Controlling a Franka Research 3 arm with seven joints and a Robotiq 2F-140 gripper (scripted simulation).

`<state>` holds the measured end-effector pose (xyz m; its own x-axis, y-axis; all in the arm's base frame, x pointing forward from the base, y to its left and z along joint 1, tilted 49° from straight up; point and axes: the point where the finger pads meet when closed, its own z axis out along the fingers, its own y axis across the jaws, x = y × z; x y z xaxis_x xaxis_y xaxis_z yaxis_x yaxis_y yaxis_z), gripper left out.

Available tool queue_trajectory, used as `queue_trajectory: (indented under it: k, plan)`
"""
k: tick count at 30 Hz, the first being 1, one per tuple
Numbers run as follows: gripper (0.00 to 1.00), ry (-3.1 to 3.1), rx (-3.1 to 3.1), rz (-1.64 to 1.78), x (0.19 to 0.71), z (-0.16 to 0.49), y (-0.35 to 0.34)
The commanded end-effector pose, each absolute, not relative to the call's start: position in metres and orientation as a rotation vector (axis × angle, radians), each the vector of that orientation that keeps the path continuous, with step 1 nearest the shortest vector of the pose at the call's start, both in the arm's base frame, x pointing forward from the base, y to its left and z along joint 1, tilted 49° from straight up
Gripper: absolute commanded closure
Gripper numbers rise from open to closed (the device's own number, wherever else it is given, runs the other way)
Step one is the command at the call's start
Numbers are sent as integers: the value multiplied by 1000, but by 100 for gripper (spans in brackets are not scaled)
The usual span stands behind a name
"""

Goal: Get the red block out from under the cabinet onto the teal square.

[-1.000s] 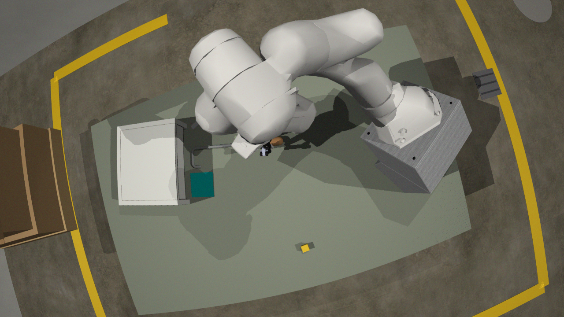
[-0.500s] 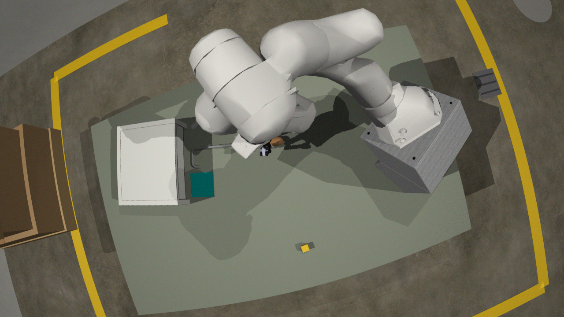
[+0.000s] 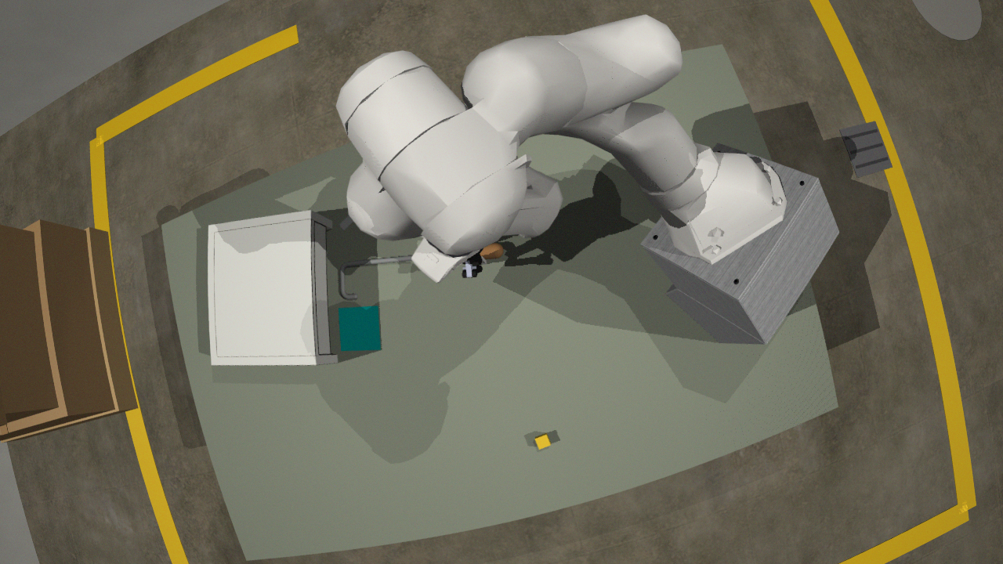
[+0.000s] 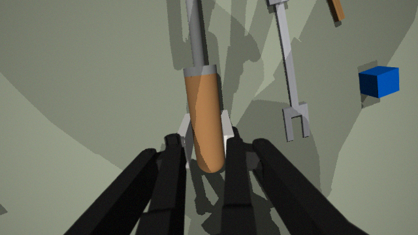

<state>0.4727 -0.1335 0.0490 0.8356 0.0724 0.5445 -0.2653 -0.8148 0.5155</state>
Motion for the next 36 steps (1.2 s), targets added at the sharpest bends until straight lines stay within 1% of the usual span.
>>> queue_trajectory:
  k: [1, 17, 36]
  plan:
    - [100, -136, 2416, 746, 473, 50, -134]
    - [100, -136, 2416, 746, 482, 55, -133]
    - [100, -136, 2416, 746, 508, 73, -131]
